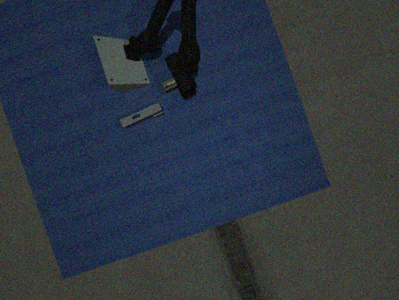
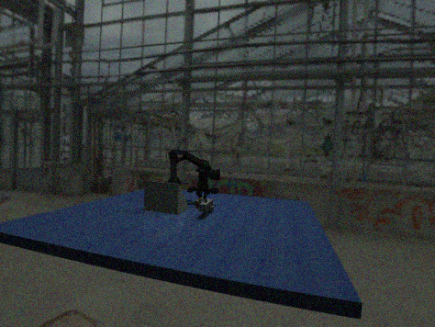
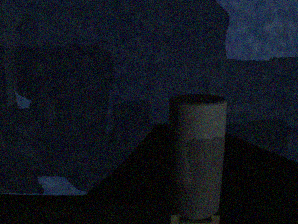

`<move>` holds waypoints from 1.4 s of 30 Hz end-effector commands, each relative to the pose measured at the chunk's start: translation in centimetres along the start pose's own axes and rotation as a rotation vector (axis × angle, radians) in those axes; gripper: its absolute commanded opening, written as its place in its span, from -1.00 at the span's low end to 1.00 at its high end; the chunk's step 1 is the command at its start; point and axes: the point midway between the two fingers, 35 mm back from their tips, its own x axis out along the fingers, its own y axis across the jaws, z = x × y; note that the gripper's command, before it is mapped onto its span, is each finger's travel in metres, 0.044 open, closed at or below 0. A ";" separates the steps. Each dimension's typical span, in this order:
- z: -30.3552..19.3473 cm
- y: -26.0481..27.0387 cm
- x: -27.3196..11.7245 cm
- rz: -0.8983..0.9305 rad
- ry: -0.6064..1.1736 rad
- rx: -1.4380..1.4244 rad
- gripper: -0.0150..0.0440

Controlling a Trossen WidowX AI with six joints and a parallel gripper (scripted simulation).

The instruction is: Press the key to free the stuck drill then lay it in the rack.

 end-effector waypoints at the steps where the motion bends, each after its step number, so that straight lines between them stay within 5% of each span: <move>1: -0.7 0.3 0.2 0.010 0.027 0.005 -0.49; 38: -0.7 0.3 0.2 0.010 0.027 0.005 -0.49; 42: 0.0 0.0 0.0 0.000 0.000 0.000 -0.14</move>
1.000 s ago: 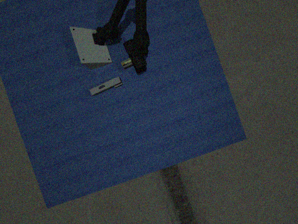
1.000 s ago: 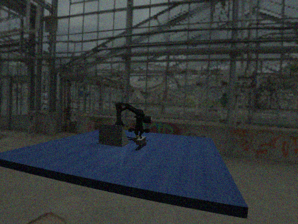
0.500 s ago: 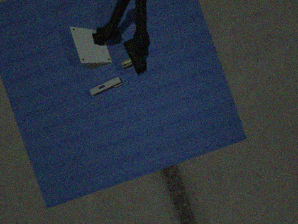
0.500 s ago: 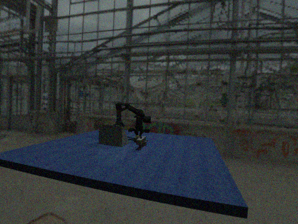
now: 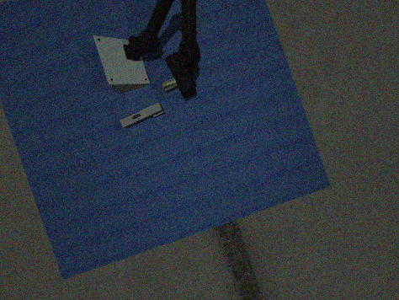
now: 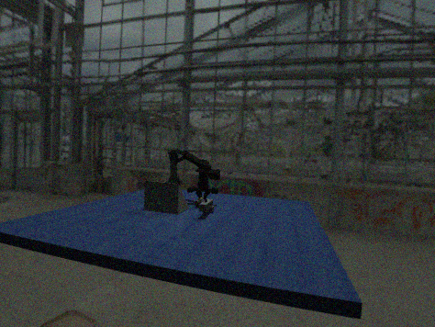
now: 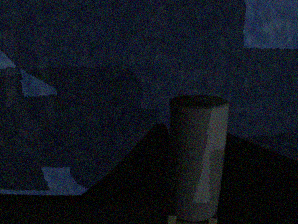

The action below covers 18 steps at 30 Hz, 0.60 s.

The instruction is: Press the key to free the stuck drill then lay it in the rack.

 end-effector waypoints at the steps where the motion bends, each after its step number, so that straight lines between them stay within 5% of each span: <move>1: 0.0 0.1 0.0 0.003 0.002 0.002 -0.05; 13: 0.0 0.1 0.0 0.003 0.002 0.002 1.00; 18: 0.0 0.2 -1.8 0.011 0.026 0.007 1.00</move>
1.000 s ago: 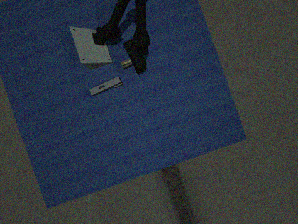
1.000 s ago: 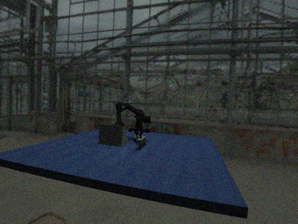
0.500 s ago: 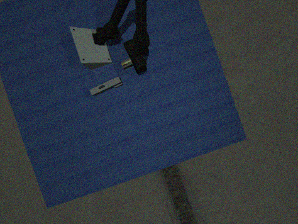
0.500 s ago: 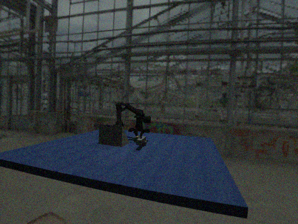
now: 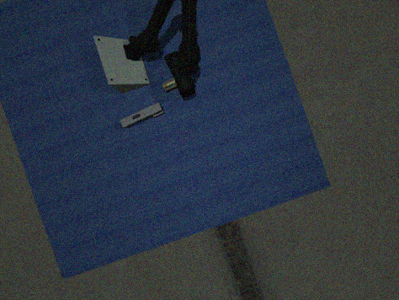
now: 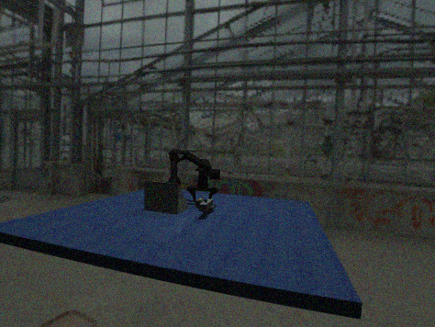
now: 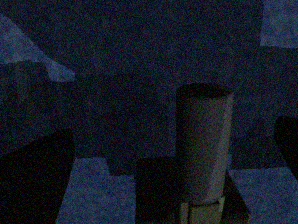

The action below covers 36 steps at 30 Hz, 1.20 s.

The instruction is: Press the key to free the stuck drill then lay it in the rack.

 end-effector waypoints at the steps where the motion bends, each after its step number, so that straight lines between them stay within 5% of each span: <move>1: 0.0 -0.1 -1.6 -0.006 0.018 -0.004 1.00; 21: 0.4 -0.9 -6.3 -0.016 0.019 0.018 1.00; 36: 12.5 -11.9 -4.1 -0.154 -0.242 0.243 1.00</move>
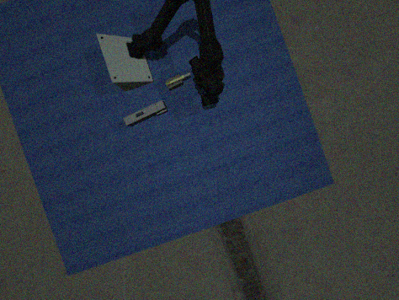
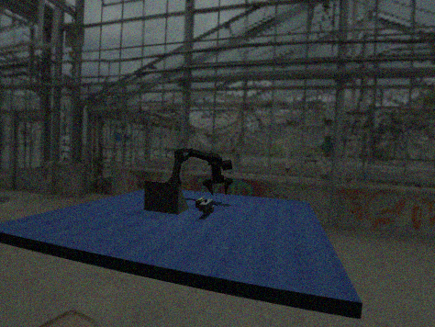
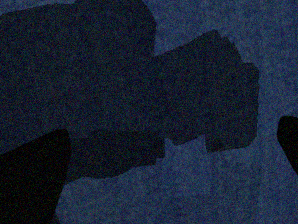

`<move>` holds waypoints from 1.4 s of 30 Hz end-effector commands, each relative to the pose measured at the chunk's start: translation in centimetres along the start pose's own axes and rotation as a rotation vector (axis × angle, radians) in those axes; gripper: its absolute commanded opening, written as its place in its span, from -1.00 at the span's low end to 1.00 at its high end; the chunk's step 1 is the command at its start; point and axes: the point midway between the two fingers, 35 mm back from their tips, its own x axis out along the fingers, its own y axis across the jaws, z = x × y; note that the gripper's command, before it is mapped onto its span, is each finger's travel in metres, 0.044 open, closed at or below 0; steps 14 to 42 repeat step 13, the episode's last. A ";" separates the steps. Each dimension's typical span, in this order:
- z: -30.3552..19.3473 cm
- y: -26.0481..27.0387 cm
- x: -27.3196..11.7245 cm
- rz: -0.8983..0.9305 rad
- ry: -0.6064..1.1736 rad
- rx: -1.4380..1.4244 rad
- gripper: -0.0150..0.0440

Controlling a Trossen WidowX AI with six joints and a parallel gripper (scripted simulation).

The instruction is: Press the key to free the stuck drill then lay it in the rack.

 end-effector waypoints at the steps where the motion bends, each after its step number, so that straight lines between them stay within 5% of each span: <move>1: 7.1 -1.6 1.8 0.013 -0.156 0.089 1.00; 13: 18.2 0.3 3.6 0.192 -0.379 0.224 1.00; 42: 18.2 0.3 3.6 0.192 -0.379 0.224 1.00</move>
